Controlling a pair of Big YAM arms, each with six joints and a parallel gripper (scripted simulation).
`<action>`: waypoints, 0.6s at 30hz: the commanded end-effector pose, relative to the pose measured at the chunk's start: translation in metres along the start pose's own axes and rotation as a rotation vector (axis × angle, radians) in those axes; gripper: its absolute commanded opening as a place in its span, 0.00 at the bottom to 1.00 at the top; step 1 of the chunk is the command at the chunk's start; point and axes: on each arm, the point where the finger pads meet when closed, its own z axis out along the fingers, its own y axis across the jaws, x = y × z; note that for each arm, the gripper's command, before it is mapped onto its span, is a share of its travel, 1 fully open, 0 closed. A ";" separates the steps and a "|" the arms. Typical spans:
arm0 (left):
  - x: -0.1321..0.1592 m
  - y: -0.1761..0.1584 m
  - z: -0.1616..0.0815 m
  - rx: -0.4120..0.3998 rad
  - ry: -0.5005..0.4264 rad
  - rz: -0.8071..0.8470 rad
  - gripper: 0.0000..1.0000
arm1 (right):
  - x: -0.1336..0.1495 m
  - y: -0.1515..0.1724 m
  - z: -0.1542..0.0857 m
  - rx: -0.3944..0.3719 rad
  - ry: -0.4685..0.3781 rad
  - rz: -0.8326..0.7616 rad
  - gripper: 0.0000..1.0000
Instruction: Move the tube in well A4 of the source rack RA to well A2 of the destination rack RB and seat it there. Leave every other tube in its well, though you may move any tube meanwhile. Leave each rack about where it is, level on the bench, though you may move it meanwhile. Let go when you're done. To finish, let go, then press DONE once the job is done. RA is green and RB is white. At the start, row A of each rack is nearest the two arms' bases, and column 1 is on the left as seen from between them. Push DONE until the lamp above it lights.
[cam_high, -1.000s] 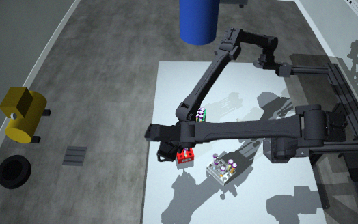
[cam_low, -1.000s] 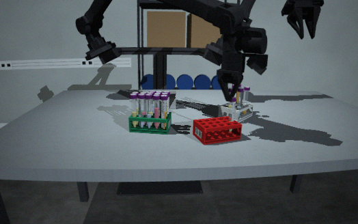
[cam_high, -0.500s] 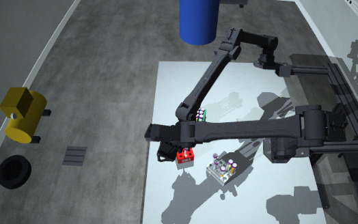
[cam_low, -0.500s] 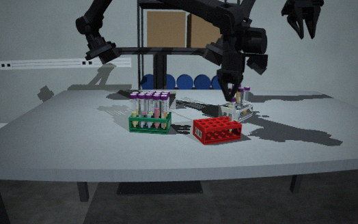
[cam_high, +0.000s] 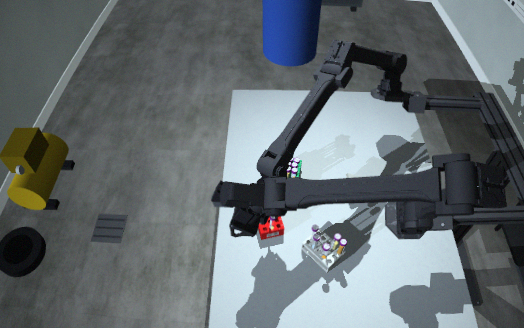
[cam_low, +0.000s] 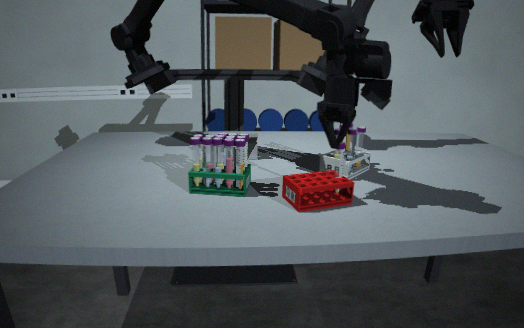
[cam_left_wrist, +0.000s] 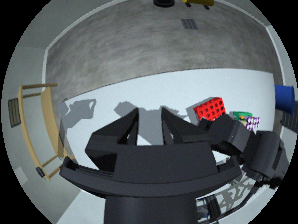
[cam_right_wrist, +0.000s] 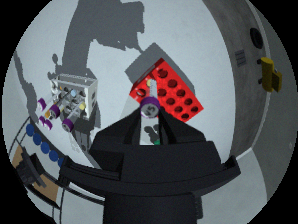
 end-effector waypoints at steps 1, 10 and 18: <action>-0.015 0.008 -0.008 -0.011 -0.031 -0.013 0.30 | -0.012 -0.009 0.004 0.004 -0.020 0.011 0.00; -0.015 0.008 -0.008 -0.011 -0.031 -0.013 0.30 | -0.011 -0.003 -0.002 0.005 -0.015 0.006 0.00; -0.015 0.008 -0.008 -0.011 -0.031 -0.013 0.30 | -0.015 0.005 -0.011 0.009 -0.019 0.000 0.00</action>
